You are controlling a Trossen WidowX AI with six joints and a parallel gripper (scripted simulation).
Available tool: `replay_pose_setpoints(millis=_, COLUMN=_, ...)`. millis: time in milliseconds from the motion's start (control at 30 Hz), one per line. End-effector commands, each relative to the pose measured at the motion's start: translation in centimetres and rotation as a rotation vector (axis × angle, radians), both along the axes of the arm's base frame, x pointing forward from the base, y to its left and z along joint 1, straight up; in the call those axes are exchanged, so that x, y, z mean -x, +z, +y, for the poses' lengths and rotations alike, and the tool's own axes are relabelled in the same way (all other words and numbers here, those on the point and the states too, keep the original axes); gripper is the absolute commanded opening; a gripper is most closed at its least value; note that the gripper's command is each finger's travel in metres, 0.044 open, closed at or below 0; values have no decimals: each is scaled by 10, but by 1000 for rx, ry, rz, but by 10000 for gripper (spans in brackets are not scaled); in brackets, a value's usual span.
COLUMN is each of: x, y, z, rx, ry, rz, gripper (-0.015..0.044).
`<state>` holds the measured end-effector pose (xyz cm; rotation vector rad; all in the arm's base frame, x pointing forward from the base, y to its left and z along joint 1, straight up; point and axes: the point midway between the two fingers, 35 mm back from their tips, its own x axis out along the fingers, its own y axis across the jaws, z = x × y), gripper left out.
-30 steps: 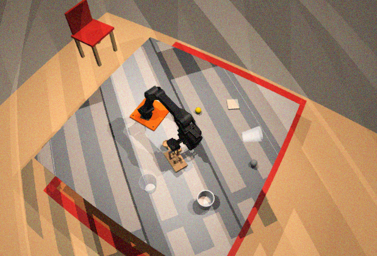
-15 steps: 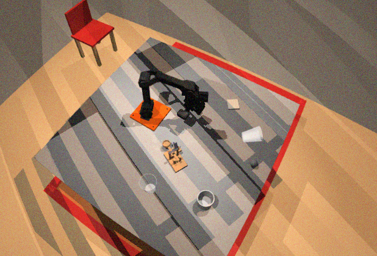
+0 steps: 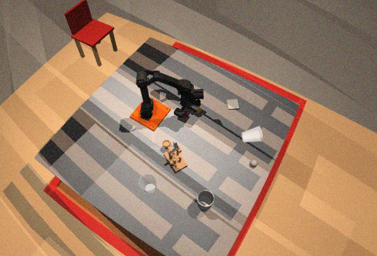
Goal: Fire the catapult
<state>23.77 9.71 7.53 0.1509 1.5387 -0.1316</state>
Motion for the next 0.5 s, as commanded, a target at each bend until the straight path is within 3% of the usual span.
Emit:
replay_pose_setpoints(millis=0, x=1, y=-5, z=0, rx=2, ry=-5, rz=1, gripper=300)
replay_pose_setpoints(millis=467, x=0, y=-28, z=0, rx=2, ry=-5, rz=1, gripper=300)
